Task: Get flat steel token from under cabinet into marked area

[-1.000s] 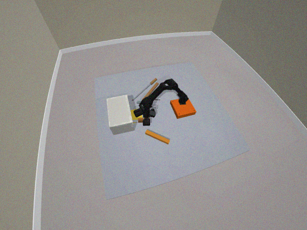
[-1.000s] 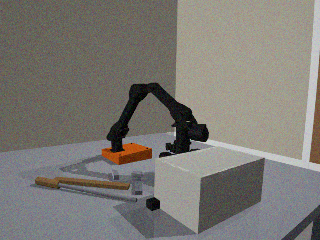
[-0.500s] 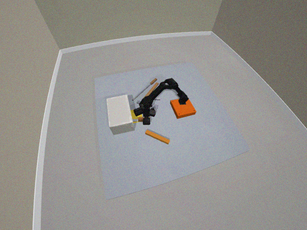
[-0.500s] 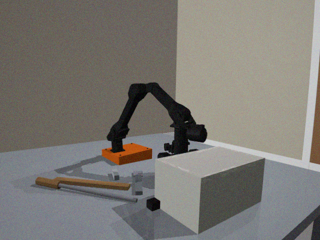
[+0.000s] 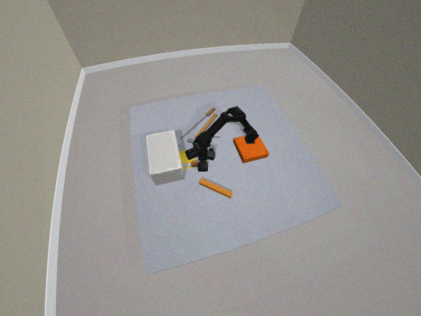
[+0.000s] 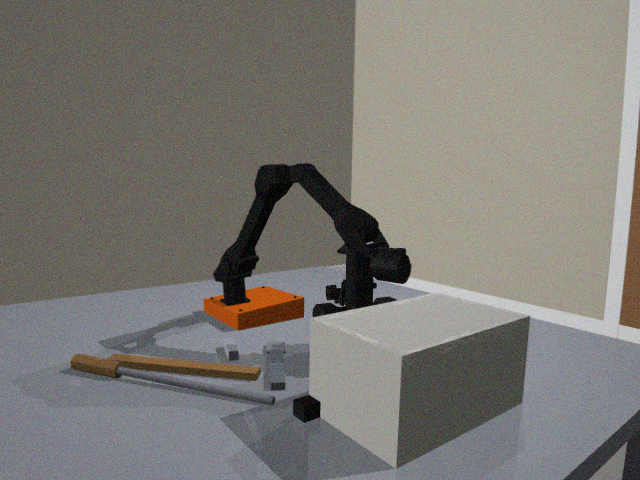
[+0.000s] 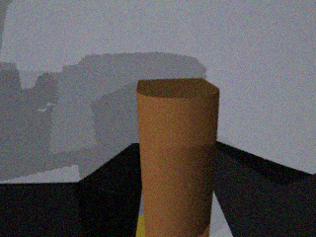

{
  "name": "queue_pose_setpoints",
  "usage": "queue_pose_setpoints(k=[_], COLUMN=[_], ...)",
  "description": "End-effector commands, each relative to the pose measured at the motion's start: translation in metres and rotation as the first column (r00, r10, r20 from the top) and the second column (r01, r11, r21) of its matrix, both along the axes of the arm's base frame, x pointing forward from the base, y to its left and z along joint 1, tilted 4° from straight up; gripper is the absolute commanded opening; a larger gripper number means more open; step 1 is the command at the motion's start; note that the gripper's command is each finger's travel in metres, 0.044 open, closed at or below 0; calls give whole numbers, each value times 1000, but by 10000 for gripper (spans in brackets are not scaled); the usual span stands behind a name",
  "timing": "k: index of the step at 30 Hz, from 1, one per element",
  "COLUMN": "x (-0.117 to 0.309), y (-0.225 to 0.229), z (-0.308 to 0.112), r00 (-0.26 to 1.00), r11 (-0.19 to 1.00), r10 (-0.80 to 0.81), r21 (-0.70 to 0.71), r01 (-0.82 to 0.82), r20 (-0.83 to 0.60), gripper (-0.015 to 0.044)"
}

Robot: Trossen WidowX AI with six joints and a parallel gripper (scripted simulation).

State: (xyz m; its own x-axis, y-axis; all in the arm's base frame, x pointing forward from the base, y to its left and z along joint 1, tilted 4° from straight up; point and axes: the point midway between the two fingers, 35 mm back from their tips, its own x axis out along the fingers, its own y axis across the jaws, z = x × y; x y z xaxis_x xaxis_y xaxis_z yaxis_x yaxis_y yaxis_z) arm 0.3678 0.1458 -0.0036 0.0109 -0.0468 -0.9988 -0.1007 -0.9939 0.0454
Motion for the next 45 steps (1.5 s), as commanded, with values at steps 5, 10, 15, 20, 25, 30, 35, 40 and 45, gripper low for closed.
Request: queue_pose_setpoints(k=[5,10,15,20,25,30,35,40,45], x=[-10,-16,-21,-26,-32,-37,-43,-49,-55], y=[1,2,3,4,5,5,6,7,8], z=[-1,-1,-2,-2,-2,-2,-2,-3,-3], r00=[1000,1000,1000,1000,1000,1000,1000,1000,1000], r11=[1000,1000,1000,1000,1000,1000,1000,1000,1000], r10=[-1,-1,-1,-1,-1,-1,-1,-1,-1], r21=[-6,-6,-6,-6,-5,-5,-5,-5,-5], r01=[1,1,1,1,1,1,1,1,1], r20=[0,0,-1,-1,-2,-2,-3,-3,-4], gripper=[0,0,0,0,0,0,0,0,0])
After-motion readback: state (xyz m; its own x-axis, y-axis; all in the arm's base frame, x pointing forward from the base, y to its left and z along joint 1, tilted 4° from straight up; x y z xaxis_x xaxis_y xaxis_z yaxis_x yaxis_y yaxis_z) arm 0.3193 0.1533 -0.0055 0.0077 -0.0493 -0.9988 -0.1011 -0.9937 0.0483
